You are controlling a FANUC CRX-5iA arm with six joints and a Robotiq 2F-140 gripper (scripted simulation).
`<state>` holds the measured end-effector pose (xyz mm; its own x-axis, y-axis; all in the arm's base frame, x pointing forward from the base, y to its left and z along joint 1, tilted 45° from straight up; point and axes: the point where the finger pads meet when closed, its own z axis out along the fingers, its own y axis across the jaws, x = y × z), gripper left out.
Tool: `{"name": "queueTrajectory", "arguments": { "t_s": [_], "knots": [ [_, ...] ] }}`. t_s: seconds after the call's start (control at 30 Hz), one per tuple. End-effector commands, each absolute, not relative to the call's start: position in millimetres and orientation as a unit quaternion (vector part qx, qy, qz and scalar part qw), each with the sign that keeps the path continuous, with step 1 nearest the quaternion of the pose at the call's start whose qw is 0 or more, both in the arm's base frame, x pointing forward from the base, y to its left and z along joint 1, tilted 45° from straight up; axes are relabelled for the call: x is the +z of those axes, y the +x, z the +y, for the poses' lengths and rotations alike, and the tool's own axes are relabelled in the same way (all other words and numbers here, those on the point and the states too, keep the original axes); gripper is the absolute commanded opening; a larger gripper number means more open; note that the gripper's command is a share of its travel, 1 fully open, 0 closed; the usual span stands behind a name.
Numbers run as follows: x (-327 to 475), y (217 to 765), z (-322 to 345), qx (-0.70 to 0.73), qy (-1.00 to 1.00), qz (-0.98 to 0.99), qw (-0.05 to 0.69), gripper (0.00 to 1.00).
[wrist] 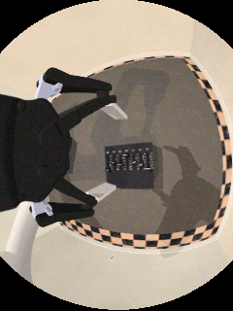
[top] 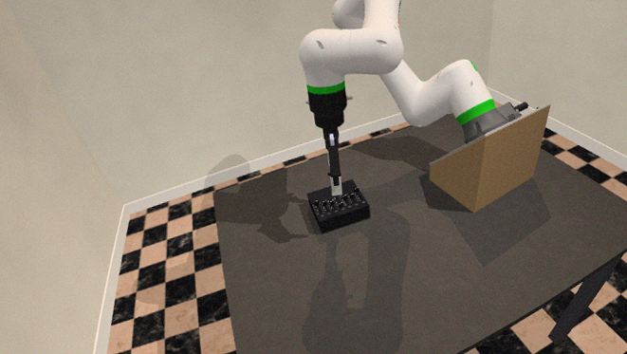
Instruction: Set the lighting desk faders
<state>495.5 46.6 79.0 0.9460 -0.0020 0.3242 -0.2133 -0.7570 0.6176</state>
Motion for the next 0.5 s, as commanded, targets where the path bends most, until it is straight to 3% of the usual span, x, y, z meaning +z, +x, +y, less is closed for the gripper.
{"name": "queueTrajectory", "arguments": {
  "t_s": [0.0,0.47],
  "knots": [
    [92.6,493.8,41.4,0.097,0.926,0.068,0.359,1.0],
    [117.7,489.6,30.3,-0.008,0.863,0.331,0.382,1.0]
  ]
}}
